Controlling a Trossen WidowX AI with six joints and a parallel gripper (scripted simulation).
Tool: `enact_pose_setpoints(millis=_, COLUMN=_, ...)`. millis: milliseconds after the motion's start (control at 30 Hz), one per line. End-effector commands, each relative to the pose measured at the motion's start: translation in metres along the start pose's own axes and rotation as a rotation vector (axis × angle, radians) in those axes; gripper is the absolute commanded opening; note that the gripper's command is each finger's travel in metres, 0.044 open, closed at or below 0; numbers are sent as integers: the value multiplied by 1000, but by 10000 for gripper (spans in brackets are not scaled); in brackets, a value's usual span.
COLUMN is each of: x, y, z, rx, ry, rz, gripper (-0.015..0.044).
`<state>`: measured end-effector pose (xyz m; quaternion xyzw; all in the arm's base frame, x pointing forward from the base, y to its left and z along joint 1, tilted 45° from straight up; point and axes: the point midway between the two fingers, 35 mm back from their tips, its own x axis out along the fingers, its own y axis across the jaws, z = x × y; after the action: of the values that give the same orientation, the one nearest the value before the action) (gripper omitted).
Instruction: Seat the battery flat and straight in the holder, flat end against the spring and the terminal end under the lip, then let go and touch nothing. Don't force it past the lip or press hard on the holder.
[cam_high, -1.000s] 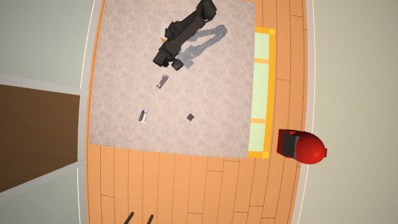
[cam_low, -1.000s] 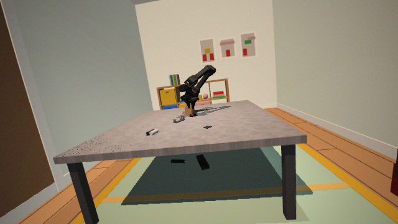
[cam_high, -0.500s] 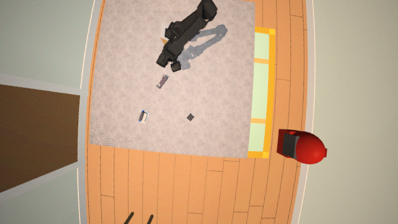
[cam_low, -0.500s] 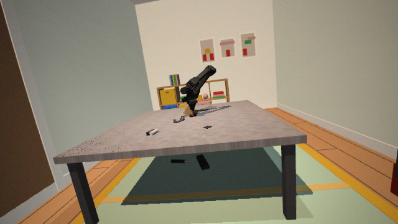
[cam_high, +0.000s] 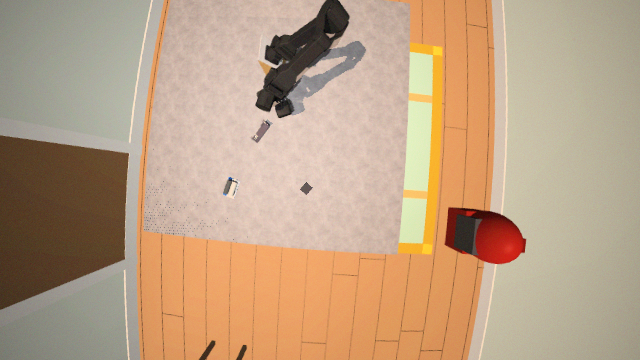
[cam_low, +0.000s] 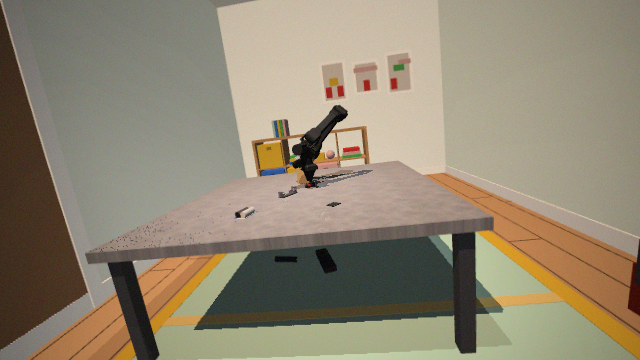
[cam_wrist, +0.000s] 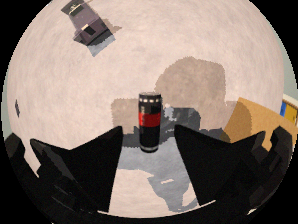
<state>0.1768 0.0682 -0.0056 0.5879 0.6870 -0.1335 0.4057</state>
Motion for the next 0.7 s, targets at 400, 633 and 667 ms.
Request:
enact_pose_setpoints(millis=400, x=26, y=-2, z=-3, rx=7, ry=10, rz=0, gripper=238)
enact_pose_setpoints(millis=633, x=30, y=-2, z=-4, rx=8, ry=11, rz=1, gripper=159)
enact_pose_setpoints(millis=667, x=30, y=-2, z=-4, rx=8, ry=11, rz=1, gripper=133)
